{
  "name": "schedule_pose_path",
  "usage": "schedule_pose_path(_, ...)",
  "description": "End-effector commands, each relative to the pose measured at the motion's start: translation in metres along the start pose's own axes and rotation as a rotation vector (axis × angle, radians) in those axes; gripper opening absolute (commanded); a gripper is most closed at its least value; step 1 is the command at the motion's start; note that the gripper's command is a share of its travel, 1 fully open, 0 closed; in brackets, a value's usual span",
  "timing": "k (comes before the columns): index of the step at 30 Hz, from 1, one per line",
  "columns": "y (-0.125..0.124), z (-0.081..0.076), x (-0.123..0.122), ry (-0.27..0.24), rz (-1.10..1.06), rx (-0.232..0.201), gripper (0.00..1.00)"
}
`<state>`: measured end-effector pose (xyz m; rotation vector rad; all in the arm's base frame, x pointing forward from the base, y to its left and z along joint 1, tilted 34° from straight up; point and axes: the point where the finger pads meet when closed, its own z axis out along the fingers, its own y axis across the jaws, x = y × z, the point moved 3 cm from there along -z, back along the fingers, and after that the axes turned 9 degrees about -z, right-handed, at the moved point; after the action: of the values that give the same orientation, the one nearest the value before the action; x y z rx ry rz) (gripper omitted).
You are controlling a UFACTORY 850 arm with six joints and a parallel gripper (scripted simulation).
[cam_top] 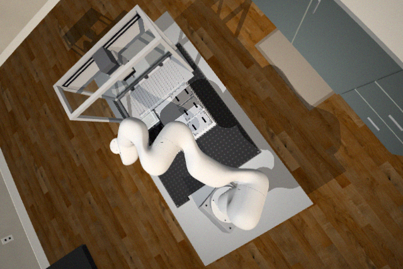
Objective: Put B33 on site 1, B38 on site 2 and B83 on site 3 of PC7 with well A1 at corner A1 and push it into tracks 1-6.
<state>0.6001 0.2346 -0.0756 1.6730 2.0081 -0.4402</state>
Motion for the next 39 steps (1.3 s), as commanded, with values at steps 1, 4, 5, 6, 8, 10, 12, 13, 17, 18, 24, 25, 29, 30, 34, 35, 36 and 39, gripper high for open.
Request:
schedule_pose_path(1, 0.001, -0.001, -0.001, 0.001, 0.001, -0.002, 1.00)
schedule_pose_path(4, 0.001, -0.001, -0.002, 0.001, 0.001, -0.002, 1.00)
schedule_pose_path(5, 0.000, -0.001, -0.002, 0.001, 0.001, -0.002, 1.00)
schedule_pose_path(6, 0.000, -0.001, -0.003, 0.001, 0.001, -0.002, 1.00)
schedule_pose_path(8, 0.000, -0.001, -0.004, 0.001, 0.001, -0.002, 1.00)
schedule_pose_path(10, 0.000, -0.001, -0.005, 0.001, 0.001, -0.002, 1.00)
schedule_pose_path(12, 0.000, -0.001, -0.006, 0.001, 0.001, -0.002, 1.00)
schedule_pose_path(13, 0.000, -0.001, -0.006, 0.001, 0.001, -0.002, 1.00)
schedule_pose_path(17, 0.000, -0.001, -0.008, 0.001, 0.001, -0.002, 1.00)
schedule_pose_path(18, -0.001, -0.001, -0.009, 0.001, 0.001, -0.002, 1.00)
schedule_pose_path(24, -0.001, -0.001, -0.011, 0.001, 0.001, -0.002, 1.00)
schedule_pose_path(25, -0.001, -0.001, -0.011, 0.001, 0.001, -0.002, 1.00)
schedule_pose_path(29, -0.001, -0.001, -0.013, 0.001, 0.001, -0.002, 1.00)
schedule_pose_path(30, -0.001, -0.001, -0.014, 0.001, 0.001, -0.002, 1.00)
schedule_pose_path(34, -0.002, -0.001, -0.016, 0.001, 0.001, -0.002, 1.00)
schedule_pose_path(35, -0.002, -0.001, -0.016, 0.001, 0.001, -0.002, 1.00)
schedule_pose_path(36, -0.002, -0.001, -0.016, 0.001, 0.001, -0.002, 1.00)
schedule_pose_path(39, -0.002, -0.001, -0.017, 0.001, 0.001, -0.002, 1.00)
